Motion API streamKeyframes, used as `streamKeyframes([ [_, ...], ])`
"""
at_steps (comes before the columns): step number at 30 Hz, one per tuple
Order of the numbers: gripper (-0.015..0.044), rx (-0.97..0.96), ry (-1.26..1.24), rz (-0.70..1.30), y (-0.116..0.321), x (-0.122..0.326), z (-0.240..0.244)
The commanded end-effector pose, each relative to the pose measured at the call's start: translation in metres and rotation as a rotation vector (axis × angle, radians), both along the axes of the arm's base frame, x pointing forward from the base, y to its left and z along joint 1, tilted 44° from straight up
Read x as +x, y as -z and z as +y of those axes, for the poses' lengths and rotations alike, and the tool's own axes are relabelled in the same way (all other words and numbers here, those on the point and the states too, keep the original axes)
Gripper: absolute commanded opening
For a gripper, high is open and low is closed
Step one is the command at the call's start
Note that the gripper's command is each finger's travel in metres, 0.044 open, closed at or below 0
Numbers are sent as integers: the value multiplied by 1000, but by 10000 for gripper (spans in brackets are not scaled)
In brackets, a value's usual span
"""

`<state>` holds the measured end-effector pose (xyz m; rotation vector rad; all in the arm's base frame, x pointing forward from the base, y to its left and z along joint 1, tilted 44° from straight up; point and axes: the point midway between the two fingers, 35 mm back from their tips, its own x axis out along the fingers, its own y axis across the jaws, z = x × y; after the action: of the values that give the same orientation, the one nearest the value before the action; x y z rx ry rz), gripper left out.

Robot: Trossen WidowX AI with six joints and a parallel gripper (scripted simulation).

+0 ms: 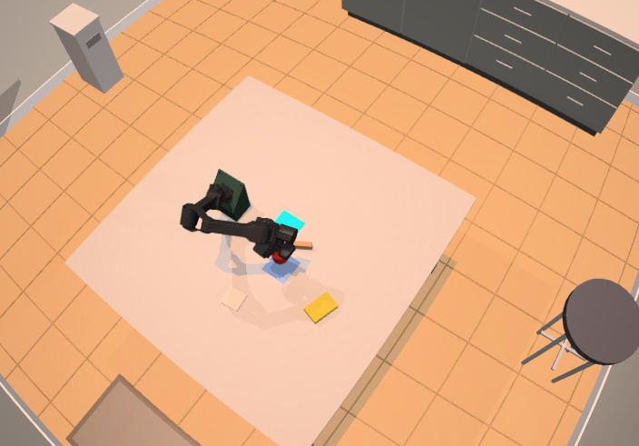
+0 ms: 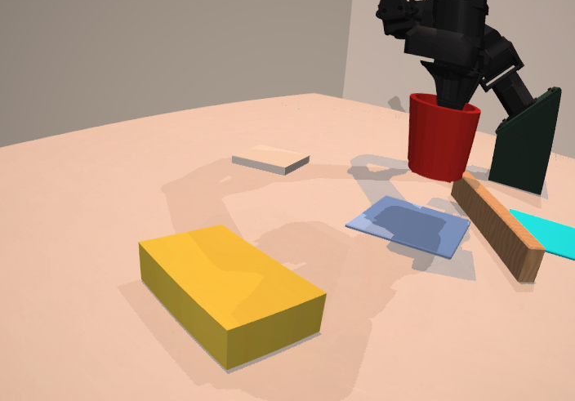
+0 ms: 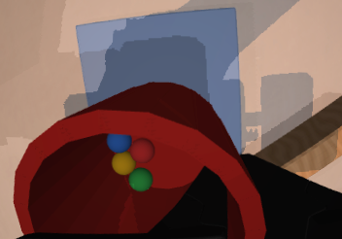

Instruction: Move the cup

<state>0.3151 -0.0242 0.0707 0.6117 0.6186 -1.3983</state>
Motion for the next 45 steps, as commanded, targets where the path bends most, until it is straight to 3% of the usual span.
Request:
streamKeyframes([
  [1,0,0,-1,1,1,0,0],
  [45,0,10,6,-2,65,-59,74],
])
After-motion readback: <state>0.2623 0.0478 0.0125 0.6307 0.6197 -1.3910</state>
